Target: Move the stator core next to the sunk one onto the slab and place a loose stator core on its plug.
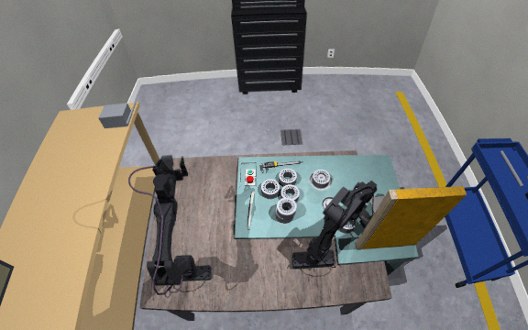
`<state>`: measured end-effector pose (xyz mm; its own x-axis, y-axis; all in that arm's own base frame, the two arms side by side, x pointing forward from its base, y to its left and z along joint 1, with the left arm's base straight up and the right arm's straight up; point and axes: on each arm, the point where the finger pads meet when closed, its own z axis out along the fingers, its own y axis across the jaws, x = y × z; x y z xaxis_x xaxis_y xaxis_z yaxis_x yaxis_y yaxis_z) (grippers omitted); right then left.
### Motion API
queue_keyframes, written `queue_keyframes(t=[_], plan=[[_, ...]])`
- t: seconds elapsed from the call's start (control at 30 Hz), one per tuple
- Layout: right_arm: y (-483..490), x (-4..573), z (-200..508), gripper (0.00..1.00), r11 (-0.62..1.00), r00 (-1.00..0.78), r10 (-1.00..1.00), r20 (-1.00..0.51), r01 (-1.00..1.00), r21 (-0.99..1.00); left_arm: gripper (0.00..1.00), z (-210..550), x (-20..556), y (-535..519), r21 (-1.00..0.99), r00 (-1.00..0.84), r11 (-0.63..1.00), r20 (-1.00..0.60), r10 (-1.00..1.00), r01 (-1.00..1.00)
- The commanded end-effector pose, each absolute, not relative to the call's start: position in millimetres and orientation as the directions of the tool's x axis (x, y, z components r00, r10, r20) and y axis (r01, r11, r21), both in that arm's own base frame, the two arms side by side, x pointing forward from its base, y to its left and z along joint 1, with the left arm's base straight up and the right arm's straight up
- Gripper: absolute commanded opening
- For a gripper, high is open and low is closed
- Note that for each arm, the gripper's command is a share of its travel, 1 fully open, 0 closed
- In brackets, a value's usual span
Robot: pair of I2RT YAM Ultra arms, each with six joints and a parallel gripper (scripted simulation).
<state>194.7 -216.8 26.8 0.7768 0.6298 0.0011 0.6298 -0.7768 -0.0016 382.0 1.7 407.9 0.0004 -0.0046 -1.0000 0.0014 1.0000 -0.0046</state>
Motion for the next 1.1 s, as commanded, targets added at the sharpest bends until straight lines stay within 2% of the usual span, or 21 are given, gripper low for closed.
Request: queue_keyframes(t=[0.0, 0.1, 0.13, 0.6, 1.07], plan=[[-218, 193, 43, 0.0, -0.781, 0.781, 0.624, -0.016, 0.624, 0.026, 1.0, 437, 370, 3, -0.015, 0.078, 1.0, -0.997, -0.014, -0.008], [-224, 197, 48, 0.0, -0.777, 0.778, 0.628, -0.015, 0.628, 0.045, 1.0, 437, 370, 3, -0.015, 0.078, 1.0, -0.997, -0.014, -0.008], [-223, 198, 51, 0.39, -0.771, 0.772, 0.636, -0.014, 0.635, 0.048, 1.0, 437, 370, 3, -0.015, 0.078, 1.0, -0.997, -0.014, -0.008], [-223, 197, 47, 0.39, -0.772, 0.772, 0.635, -0.015, 0.635, 0.035, 1.0, 437, 370, 3, -0.015, 0.078, 1.0, -0.997, -0.014, -0.008], [-220, 194, 77, 0.39, -0.775, 0.775, 0.631, -0.014, 0.632, 0.02, 1.0, 437, 370, 3, -0.015, 0.078, 1.0, -0.997, -0.014, -0.008]])
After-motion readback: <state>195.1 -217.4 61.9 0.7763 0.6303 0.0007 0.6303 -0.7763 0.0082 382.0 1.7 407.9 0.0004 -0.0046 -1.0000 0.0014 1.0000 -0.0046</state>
